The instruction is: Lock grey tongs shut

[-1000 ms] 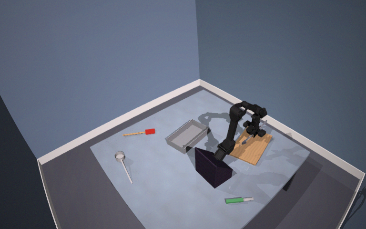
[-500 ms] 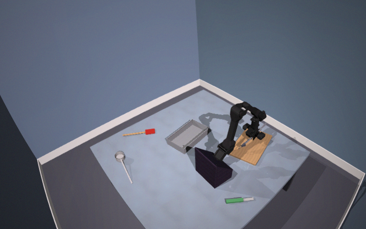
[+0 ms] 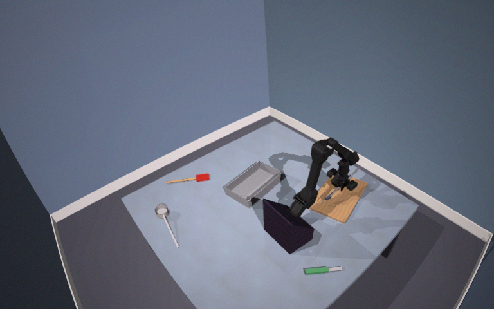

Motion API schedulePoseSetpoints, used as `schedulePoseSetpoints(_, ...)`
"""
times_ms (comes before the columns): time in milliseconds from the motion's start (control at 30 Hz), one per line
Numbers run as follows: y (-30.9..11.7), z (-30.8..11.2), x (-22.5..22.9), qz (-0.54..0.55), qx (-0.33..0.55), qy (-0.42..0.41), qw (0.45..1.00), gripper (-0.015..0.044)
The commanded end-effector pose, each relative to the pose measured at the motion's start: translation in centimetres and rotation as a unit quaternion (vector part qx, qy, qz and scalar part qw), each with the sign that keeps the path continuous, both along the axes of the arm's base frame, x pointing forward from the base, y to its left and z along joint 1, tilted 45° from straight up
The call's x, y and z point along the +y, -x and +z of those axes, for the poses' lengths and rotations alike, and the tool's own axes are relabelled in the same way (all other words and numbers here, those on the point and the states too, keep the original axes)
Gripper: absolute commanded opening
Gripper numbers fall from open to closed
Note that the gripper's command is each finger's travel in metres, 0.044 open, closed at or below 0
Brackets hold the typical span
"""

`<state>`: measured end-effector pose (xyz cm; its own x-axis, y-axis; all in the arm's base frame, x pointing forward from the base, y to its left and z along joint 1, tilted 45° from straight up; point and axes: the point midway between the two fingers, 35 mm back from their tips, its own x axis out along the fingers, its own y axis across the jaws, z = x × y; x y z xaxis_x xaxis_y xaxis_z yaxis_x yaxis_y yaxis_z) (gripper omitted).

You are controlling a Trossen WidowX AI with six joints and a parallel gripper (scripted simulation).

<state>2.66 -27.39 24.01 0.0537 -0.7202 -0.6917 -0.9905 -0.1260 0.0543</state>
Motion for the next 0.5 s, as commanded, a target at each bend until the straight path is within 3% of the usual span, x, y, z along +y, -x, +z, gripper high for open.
schedulePoseSetpoints(0,0.0,0.01,0.02,0.0,0.0,0.0,1.0,0.0007)
schedulePoseSetpoints(467,0.0,0.01,0.02,0.0,0.0,0.0,1.0,0.0375)
